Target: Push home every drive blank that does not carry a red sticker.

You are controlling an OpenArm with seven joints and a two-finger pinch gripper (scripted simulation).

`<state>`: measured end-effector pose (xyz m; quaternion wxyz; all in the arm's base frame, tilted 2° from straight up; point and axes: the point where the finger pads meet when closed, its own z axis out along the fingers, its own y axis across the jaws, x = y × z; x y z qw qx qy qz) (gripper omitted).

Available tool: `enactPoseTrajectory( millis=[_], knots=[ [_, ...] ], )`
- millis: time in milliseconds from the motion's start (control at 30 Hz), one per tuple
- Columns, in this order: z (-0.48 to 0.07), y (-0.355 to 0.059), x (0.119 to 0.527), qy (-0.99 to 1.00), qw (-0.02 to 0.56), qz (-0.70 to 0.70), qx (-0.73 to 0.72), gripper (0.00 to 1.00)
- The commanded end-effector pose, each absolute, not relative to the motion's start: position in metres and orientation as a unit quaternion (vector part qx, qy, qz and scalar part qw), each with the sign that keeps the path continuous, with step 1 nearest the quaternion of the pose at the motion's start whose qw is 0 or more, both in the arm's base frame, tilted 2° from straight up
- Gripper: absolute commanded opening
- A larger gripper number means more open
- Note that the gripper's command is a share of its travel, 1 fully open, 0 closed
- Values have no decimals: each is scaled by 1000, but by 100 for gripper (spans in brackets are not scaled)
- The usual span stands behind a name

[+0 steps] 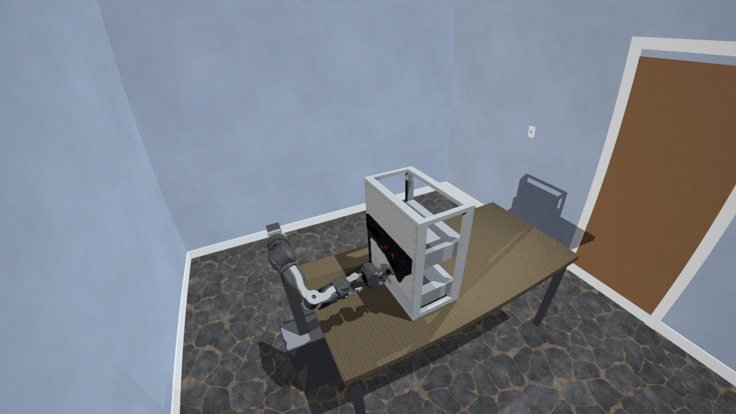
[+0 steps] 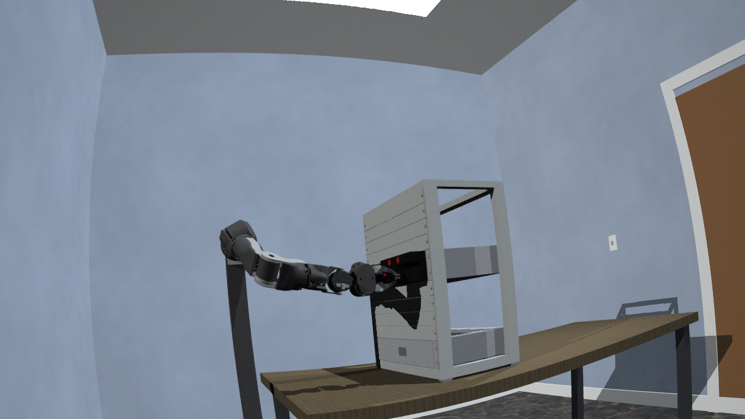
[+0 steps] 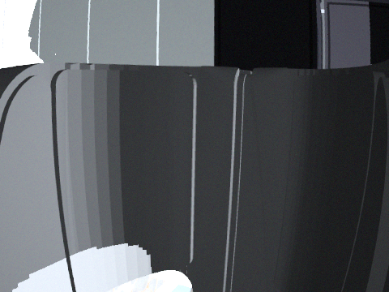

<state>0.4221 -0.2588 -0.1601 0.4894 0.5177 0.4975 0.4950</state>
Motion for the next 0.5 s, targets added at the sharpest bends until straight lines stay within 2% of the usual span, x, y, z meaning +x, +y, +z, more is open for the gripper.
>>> enactPoseTrajectory(
  millis=[0, 467],
  knots=[
    [-164, -256, 426, 507, 483, 494, 516, 0],
    [-163, -255, 438, 507, 483, 495, 515, 0]
  ],
)
